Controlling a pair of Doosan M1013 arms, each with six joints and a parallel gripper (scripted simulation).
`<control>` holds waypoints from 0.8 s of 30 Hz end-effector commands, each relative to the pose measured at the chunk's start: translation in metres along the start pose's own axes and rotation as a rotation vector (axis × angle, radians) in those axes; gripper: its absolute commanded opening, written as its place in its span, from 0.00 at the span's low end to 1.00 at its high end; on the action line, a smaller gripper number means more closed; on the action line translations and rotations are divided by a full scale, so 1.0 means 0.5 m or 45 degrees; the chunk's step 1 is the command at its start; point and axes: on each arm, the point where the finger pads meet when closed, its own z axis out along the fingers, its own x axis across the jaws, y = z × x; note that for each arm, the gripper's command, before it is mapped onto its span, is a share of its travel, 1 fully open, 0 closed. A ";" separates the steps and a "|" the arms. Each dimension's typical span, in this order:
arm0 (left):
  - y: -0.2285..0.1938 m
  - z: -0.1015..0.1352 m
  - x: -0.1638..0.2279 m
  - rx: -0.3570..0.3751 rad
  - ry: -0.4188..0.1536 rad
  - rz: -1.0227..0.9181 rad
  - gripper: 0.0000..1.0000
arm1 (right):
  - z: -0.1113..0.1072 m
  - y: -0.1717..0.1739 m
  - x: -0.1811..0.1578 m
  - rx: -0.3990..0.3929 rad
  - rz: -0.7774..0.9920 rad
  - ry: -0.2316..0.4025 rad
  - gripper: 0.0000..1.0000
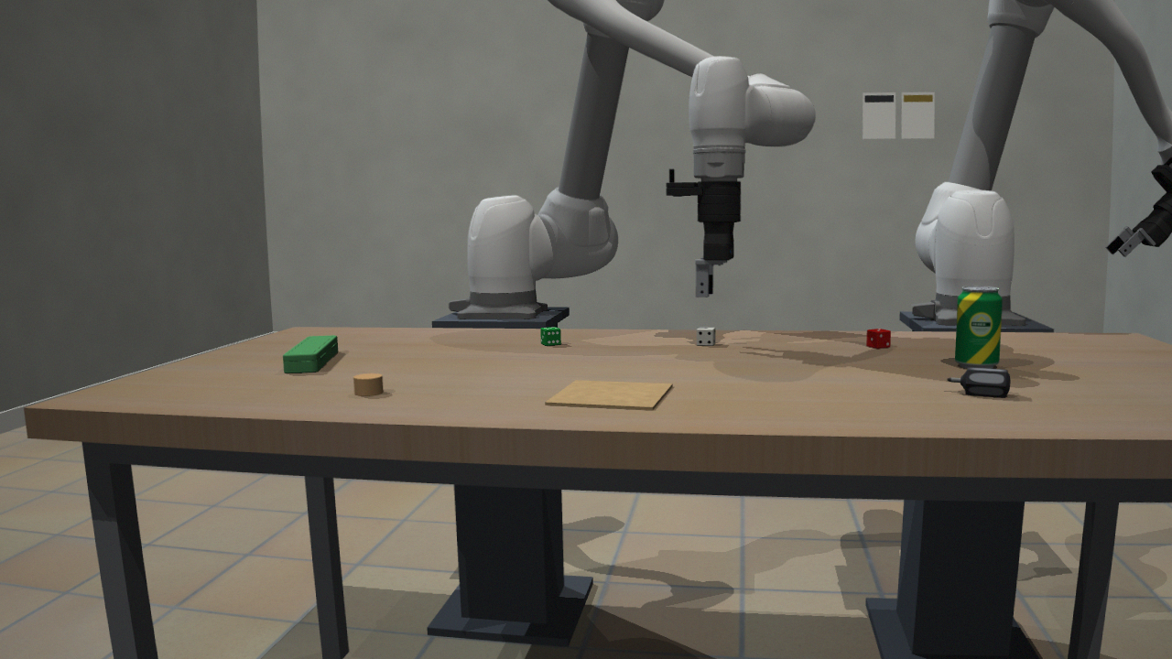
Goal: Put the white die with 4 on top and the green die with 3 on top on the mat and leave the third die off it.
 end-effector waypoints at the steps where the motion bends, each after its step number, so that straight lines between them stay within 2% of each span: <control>1: -0.006 0.003 0.009 0.004 0.008 -0.009 1.00 | -0.003 0.007 -0.005 -0.010 -0.005 -0.003 0.87; 12: -0.006 0.003 0.009 0.004 0.008 -0.009 1.00 | 0.006 0.007 -0.005 -0.010 -0.005 -0.002 0.87; 24: -0.006 0.003 0.009 0.004 0.008 -0.009 1.00 | 0.038 0.007 -0.005 -0.010 -0.005 -0.002 0.87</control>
